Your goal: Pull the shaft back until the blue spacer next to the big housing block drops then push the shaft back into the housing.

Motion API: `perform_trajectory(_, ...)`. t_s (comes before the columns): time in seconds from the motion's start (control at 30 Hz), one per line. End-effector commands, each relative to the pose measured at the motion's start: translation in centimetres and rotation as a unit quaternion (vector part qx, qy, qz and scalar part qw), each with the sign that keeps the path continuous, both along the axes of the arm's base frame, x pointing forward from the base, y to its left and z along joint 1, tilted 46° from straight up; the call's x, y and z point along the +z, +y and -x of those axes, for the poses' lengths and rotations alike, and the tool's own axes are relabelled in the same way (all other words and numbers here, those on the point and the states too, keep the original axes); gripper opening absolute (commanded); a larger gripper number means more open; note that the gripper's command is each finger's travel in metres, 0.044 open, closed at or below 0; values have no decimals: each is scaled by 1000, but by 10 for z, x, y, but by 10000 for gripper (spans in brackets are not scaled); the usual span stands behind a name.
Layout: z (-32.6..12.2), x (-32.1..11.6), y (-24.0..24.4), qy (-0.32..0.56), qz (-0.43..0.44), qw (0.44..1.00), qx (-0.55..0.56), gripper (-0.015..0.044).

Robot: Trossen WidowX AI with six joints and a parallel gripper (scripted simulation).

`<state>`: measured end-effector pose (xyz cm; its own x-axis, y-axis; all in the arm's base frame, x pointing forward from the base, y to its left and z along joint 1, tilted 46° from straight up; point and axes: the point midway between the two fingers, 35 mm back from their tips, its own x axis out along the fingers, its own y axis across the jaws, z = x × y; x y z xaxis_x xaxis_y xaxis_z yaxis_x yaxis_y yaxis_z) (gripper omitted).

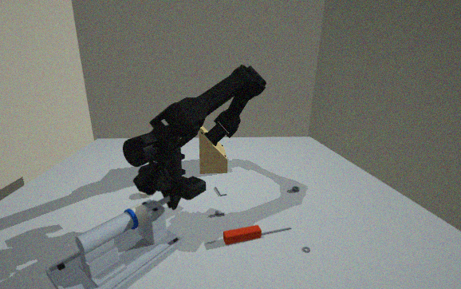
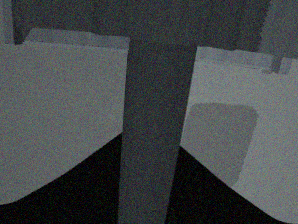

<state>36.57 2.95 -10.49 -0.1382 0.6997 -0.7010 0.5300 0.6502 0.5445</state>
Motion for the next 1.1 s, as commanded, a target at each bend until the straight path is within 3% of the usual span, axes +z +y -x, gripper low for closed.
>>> perform_trajectory(0.0, 0, 1, 0, 2, 0, 1000, -3, 0)
perform_trajectory(1.07, 4, 3, 1, 2, -1, 1000, -3, 0)
